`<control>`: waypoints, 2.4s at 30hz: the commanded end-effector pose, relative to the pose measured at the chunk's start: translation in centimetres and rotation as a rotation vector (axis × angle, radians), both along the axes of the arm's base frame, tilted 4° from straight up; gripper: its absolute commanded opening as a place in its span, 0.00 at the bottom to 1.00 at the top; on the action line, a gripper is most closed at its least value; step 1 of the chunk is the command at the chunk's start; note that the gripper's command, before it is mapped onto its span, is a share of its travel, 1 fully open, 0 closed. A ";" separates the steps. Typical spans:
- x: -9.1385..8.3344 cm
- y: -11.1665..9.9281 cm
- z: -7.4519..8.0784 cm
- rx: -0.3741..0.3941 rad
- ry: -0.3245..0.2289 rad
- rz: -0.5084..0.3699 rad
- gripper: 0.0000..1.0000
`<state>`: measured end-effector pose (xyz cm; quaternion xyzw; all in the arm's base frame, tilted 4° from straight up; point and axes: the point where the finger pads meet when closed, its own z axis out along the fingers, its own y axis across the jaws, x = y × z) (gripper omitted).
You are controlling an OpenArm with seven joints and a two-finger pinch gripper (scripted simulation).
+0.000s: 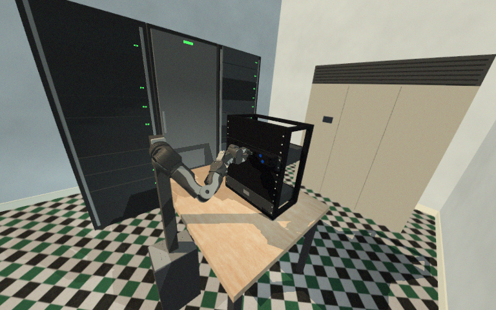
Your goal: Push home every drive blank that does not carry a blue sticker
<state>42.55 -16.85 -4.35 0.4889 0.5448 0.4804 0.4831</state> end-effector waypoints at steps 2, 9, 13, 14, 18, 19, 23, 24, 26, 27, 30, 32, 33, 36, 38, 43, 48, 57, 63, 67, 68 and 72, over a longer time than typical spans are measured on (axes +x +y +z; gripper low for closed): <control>0.0 0.1 0.3 -0.002 -0.013 0.003 0.00; 0.0 0.1 0.3 -0.002 -0.013 0.003 0.00; 0.0 0.1 0.3 -0.002 -0.013 0.003 0.00; 0.0 0.1 0.3 -0.002 -0.012 0.003 0.00; 0.1 0.1 0.5 -0.002 -0.012 0.003 0.00; 0.1 0.1 0.5 -0.002 -0.012 0.003 0.00; 0.1 0.1 0.5 -0.002 -0.012 0.003 0.00; 0.1 0.1 0.5 -0.002 -0.012 0.003 0.00; 0.1 0.1 0.5 -0.002 -0.012 0.003 0.00; 0.1 0.1 0.5 -0.002 -0.012 0.003 0.00; 0.1 0.1 0.5 -0.002 -0.012 0.003 0.00; 0.1 0.1 0.5 -0.002 -0.012 0.003 0.00; 0.1 0.1 0.5 -0.002 -0.012 0.003 0.00; 0.1 0.1 0.5 -0.002 -0.012 0.003 0.00; 0.3 0.1 0.4 -0.002 -0.010 0.002 0.00; 1.1 0.2 0.2 -0.002 -0.010 0.002 0.00; 1.1 0.2 0.2 -0.002 -0.012 0.003 0.00; 1.7 0.3 0.3 -0.002 -0.010 0.002 0.00; 2.1 0.4 0.5 -0.003 -0.014 0.004 0.00; 2.1 0.4 0.5 -0.003 -0.014 0.004 0.00; 2.1 0.4 0.5 -0.003 -0.014 0.004 0.00; 2.3 0.4 0.4 -0.002 -0.010 0.002 0.00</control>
